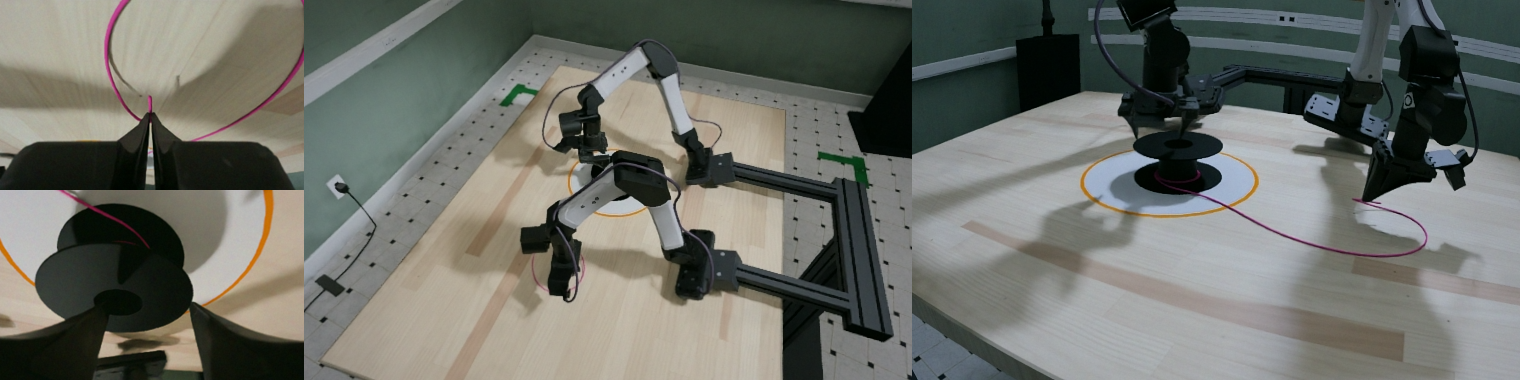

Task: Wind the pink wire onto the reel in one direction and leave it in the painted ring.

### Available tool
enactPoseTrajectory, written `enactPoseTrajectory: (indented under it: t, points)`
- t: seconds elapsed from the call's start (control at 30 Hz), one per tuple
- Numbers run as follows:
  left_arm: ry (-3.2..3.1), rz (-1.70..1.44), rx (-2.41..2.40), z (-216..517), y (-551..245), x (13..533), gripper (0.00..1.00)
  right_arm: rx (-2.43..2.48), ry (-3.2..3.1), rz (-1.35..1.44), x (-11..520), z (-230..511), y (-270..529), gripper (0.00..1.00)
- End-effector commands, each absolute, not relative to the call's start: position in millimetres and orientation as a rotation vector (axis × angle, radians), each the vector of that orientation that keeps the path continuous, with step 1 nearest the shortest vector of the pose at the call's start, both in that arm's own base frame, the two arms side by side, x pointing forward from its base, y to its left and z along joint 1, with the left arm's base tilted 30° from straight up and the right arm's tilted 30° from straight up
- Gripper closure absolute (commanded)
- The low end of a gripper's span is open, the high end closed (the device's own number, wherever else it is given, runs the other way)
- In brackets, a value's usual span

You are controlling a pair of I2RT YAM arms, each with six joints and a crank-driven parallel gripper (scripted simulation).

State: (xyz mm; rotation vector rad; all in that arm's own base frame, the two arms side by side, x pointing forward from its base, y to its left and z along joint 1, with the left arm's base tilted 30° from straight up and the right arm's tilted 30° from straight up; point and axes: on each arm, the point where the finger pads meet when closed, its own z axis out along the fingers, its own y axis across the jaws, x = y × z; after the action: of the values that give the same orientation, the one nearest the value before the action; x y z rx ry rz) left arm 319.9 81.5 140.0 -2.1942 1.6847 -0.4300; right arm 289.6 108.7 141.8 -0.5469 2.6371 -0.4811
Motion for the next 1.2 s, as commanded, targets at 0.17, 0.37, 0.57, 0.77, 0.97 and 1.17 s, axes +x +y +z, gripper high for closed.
enactPoseTrajectory:
  t: [0.17,0.37,0.57,0.77,0.97,1.17]
  points:
    - [1.667,-0.447,-2.177,152,82,315,1.00,-1.411,2.390,-0.618,297,157,113,0.15]
    - [1.666,-0.447,-2.178,153,81,315,1.00,-1.652,2.272,-0.648,297,155,113,0.15]
    - [1.664,-0.448,-2.180,155,81,315,1.00,-1.652,2.272,-0.648,297,152,114,0.15]
    - [1.662,-0.448,-2.182,156,82,316,1.00,-1.652,2.272,-0.648,297,152,117,0.15]
    - [1.660,-0.449,-2.184,158,83,319,1.00,-1.652,2.272,-0.648,297,152,119,0.15]
    - [1.664,-0.448,-2.180,157,83,320,1.00,-1.652,2.272,-0.648,302,140,118,0.15]
